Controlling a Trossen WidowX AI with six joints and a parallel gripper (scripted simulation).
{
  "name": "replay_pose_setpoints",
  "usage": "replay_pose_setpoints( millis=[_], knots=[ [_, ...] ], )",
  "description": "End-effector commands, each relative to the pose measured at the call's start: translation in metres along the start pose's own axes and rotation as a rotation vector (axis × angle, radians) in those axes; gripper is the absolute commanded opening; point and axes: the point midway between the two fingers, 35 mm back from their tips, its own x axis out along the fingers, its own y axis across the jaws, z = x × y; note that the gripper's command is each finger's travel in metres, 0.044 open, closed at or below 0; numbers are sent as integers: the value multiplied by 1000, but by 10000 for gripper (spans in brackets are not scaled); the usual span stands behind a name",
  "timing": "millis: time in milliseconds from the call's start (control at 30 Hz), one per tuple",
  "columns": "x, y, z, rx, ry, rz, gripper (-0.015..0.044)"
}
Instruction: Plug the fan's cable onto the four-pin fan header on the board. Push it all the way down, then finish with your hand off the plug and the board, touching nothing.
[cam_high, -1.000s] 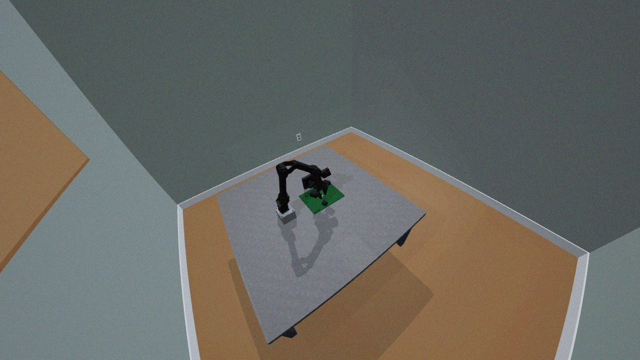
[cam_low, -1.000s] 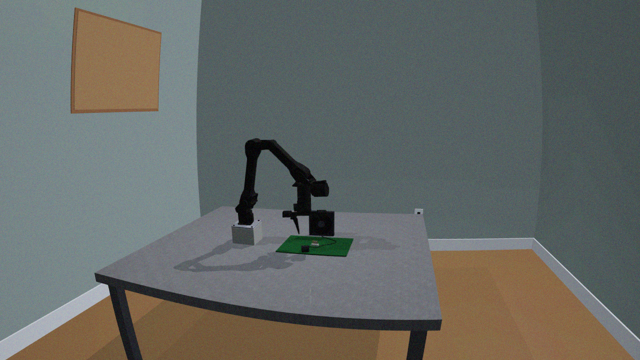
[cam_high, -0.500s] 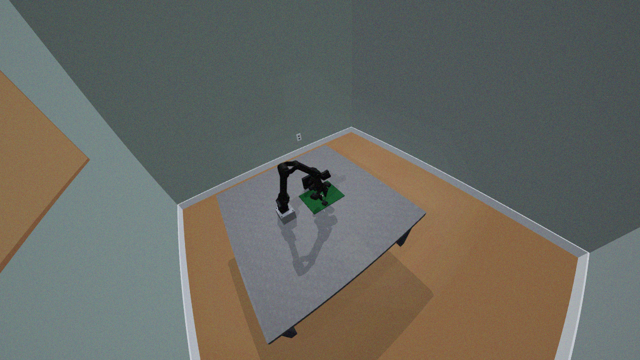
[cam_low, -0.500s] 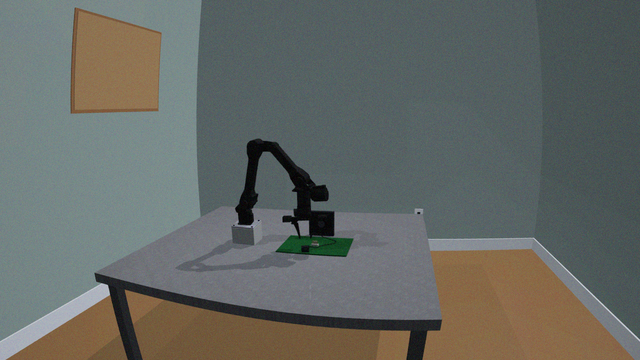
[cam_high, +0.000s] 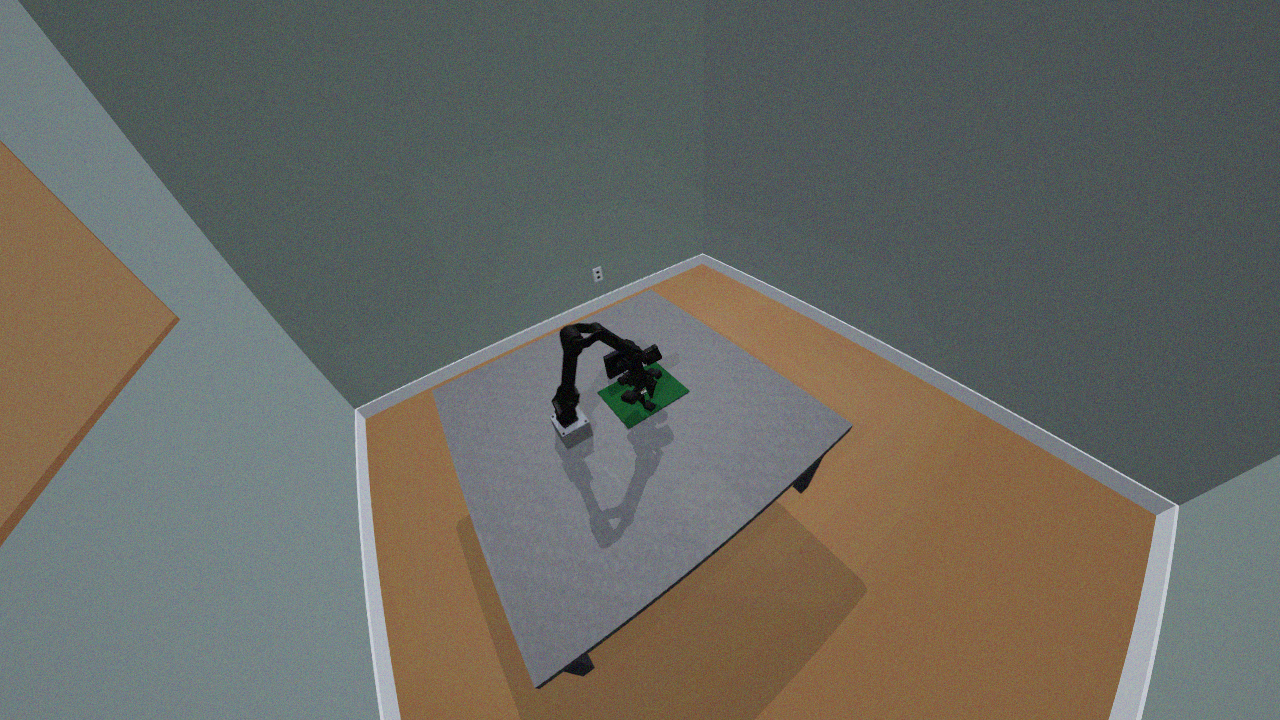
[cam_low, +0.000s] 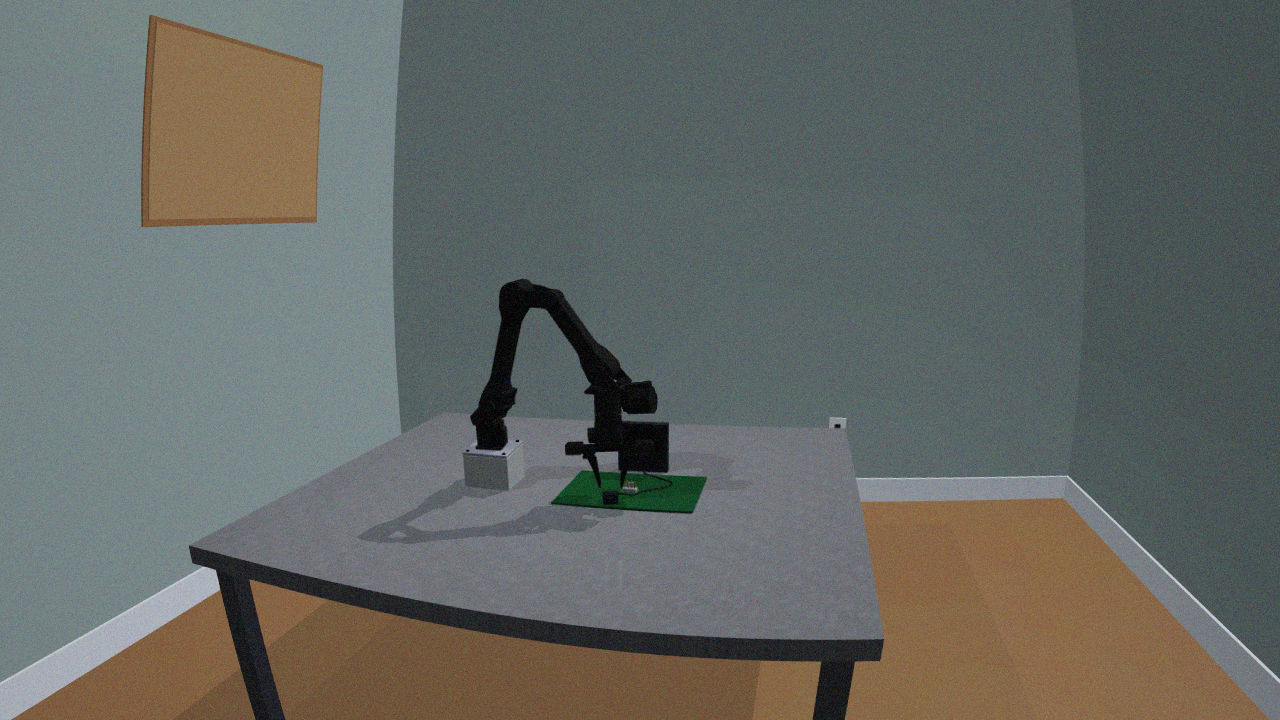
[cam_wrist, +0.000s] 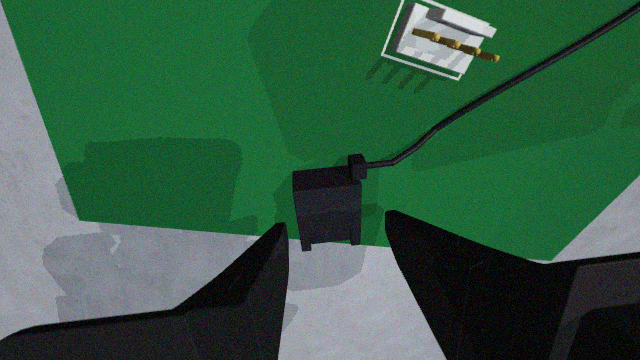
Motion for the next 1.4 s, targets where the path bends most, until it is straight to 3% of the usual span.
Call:
replay_pose_setpoints(
  millis=[0,500,667,1000,1367],
  knots=[
    [8,1,2,-4,3,3,210],
    [26,2,6,-5,3,3,210],
    [23,1,6,-1,0,2,79],
    [23,1,6,-1,0,2,0],
    [-9,0,-3,-2,2,2,0]
  ],
)
